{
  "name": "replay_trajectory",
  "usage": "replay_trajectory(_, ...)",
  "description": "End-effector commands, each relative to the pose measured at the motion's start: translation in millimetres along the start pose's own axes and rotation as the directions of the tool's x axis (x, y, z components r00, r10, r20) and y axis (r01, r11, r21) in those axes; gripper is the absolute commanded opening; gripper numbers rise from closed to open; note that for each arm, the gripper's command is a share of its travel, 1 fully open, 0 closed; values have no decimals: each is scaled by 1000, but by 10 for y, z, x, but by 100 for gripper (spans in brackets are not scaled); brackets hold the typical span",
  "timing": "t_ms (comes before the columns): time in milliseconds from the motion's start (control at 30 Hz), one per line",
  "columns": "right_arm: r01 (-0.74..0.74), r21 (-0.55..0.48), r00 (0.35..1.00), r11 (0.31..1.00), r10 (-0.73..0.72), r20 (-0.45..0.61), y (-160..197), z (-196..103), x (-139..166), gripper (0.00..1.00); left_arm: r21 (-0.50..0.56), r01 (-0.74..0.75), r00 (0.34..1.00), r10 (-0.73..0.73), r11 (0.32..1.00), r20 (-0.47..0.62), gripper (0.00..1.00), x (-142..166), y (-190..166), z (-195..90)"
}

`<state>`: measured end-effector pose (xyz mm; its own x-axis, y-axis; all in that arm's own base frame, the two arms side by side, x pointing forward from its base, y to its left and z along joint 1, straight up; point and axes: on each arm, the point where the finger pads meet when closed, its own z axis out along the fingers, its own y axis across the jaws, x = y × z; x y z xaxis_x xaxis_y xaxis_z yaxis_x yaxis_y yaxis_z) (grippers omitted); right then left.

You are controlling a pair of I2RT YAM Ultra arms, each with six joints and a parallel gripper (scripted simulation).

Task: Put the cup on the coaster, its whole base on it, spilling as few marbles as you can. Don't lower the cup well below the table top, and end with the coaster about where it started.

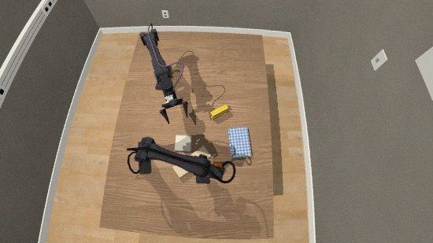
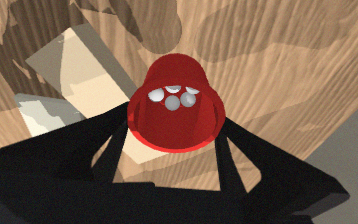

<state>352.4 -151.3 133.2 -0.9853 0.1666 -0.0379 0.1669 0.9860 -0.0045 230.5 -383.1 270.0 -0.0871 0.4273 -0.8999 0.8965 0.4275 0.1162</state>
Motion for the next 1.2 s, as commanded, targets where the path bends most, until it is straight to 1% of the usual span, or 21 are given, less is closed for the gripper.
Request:
replay_trajectory(0,-1,-2,1000,1000,1,-28,46,-274,140,0,5,7,1000,-7,1000,-1,100,-43,2,-7)
replay_trajectory(67,-1,-2,1000,1000,1,-28,46,-274,140,0,5,7,1000,-7,1000,-1,100,-43,2,-7)
replay_trajectory(100,-9,4,1000,1000,9,-2,36,-307,101,0,5,7,1000,-7,1000,-1,100,-43,2,-7)
replay_trajectory(133,-12,3,1000,1000,12,-9,52,-278,114,0,16,15,1000,-15,1000,-15,100,-25,-15,10)
replay_trajectory(167,-20,12,1000,1000,20,-4,52,-277,111,0,17,7,1000,-6,1000,-17,100,-29,-18,-27)
replay_trajectory(233,-39,12,999,999,39,-3,117,-241,146,0,23,4,999,-3,1000,-43,100,55,-42,-107)
replay_trajectory(267,-49,13,999,999,49,15,161,-236,133,0,27,-2,999,4,1000,-54,100,86,-57,-162)
replay_trajectory(300,-55,10,998,998,55,17,219,-230,162,0,34,-6,997,8,999,-75,100,165,-87,-213)
replay_trajectory(367,-64,6,998,998,63,15,369,-215,252,0,44,-12,996,16,999,-89,100,217,-134,-398)
replay_trajectory(433,-68,2,998,998,68,10,572,-193,384,0,51,-20,995,25,999,-92,100,272,-176,-670)
replay_trajectory(567,-66,-2,998,998,66,-1,935,-151,636,0,64,-32,993,39,997,-114,100,472,-253,-1069)
replay_trajectory(633,-66,-2,998,998,66,-1,935,-151,636,0,64,-32,993,39,997,-114,100,472,-253,-1069)
replay_trajectory(700,-61,2,998,998,61,-4,1071,-134,738,0,60,-40,995,45,997,-87,100,499,-271,-1317)
replay_trajectory(867,-33,2,999,999,33,3,1355,-101,910,0,63,-14,998,18,998,-64,100,653,-337,-1732)
replay_trajectory(1033,-9,2,1000,1000,9,17,1458,-90,1000,0,68,-10,999,13,998,-41,100,750,-378,-1965)
replay_trajectory(1100,5,5,1000,1000,-5,2,1462,-88,1053,0,69,-10,999,13,998,-31,100,766,-387,-2018)
replay_trajectory(1167,-13,5,1000,1000,13,2,1462,-88,1055,0,69,-11,1000,13,998,-28,100,768,-389,-2032)
